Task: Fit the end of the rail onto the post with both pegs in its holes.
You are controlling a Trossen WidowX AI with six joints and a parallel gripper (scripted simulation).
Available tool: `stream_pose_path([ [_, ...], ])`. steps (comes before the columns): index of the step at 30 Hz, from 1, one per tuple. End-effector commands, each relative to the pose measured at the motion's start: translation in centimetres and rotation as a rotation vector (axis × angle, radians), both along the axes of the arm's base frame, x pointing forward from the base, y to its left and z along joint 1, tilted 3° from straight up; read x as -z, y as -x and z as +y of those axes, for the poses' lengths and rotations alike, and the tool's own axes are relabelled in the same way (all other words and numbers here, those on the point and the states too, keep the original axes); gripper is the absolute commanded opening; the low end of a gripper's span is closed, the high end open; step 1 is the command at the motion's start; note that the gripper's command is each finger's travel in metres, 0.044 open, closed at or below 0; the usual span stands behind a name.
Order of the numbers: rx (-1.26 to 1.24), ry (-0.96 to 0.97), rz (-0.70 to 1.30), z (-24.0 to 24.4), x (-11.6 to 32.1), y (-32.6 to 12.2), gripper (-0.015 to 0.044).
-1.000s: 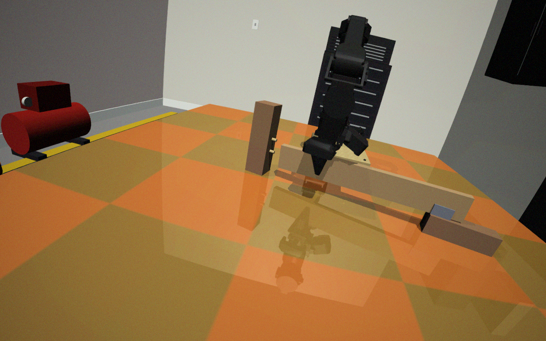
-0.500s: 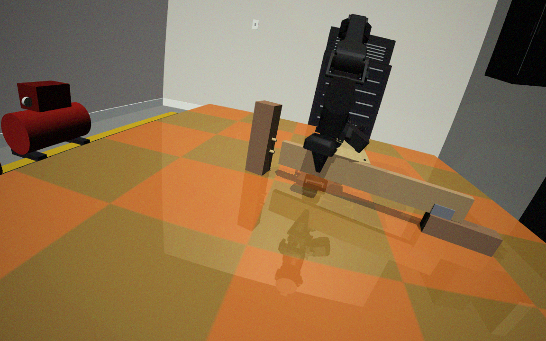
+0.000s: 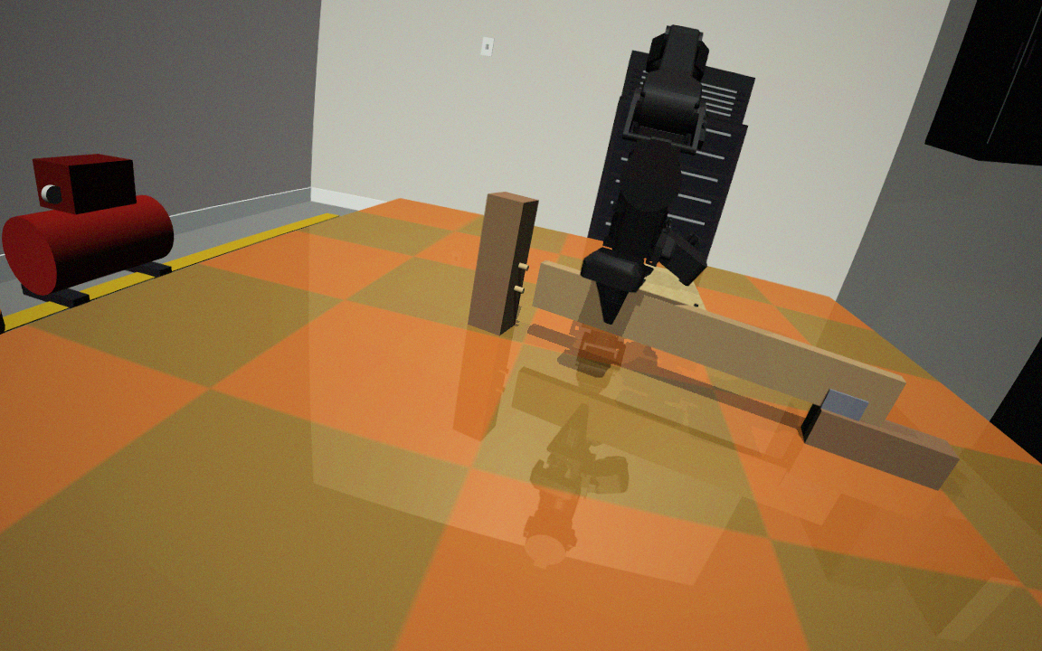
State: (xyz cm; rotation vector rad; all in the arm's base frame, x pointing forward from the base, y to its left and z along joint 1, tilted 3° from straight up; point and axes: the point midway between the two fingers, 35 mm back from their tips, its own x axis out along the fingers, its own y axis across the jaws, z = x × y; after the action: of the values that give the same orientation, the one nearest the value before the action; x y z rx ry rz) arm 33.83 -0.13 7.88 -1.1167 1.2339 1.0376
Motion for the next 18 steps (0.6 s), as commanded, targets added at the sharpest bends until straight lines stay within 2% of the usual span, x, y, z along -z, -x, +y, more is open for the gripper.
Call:
stream_pose_path([
  [1,-0.003,-0.006,-0.021,0.08,-0.60,-0.39,0.0000],
  [18,-0.003,-0.006,-0.021,0.12,0.26,-0.23,0.0000],
])
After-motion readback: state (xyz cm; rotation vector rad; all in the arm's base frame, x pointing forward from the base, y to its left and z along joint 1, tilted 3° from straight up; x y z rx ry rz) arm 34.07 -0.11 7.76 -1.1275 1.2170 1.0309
